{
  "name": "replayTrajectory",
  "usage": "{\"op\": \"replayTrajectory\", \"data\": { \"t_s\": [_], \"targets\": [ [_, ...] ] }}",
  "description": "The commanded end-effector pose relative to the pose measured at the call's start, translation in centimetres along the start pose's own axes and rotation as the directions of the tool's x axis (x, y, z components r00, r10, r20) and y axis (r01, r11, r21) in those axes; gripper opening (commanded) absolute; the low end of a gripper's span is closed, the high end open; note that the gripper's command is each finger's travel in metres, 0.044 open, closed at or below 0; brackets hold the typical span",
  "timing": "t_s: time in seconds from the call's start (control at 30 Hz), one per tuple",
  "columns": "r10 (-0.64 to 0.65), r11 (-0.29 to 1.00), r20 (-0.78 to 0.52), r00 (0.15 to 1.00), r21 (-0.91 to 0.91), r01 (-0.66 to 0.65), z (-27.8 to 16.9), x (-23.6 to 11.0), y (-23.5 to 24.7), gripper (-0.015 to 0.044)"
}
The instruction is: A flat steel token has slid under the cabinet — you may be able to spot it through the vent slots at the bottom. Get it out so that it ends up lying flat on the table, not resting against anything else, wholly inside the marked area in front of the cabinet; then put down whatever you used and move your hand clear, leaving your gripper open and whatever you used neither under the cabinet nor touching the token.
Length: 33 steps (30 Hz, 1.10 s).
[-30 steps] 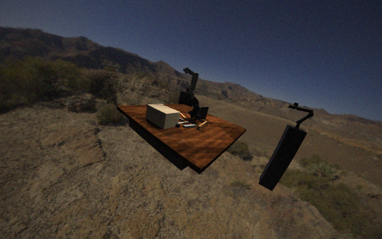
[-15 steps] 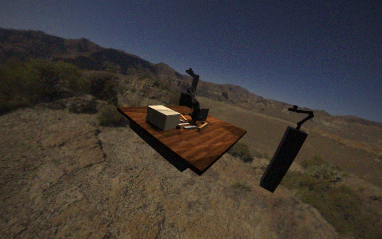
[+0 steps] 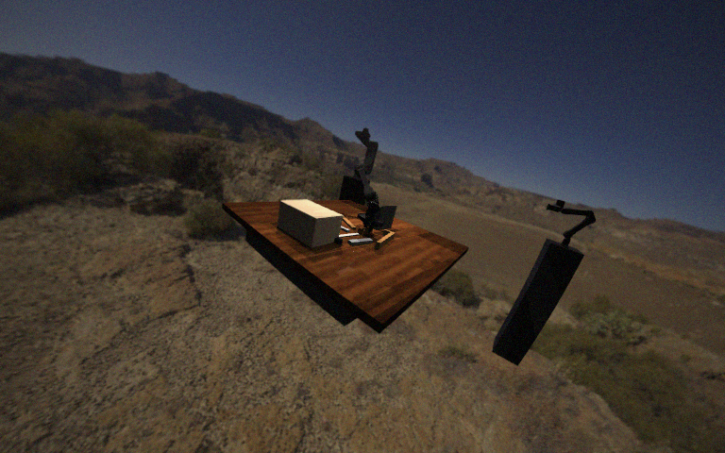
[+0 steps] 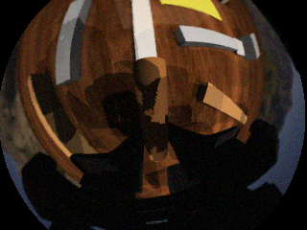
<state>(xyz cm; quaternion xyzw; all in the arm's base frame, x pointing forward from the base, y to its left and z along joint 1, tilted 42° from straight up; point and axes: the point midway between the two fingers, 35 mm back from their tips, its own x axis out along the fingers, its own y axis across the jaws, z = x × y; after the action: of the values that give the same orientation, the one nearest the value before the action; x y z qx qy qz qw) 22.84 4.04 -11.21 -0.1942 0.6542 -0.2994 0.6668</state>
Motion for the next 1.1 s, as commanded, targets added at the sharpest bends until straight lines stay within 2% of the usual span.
{"op": "replayTrajectory", "data": {
  "t_s": [0.0,1.07],
  "targets": [
    [0.002,1.0,-0.001,1.0,0.001,-0.002,0.7,0.0,0.1,0.0],
    [-0.002,1.0,-0.003,1.0,-0.002,0.002,5.0,-0.1,0.1,0.0]
  ]
}}
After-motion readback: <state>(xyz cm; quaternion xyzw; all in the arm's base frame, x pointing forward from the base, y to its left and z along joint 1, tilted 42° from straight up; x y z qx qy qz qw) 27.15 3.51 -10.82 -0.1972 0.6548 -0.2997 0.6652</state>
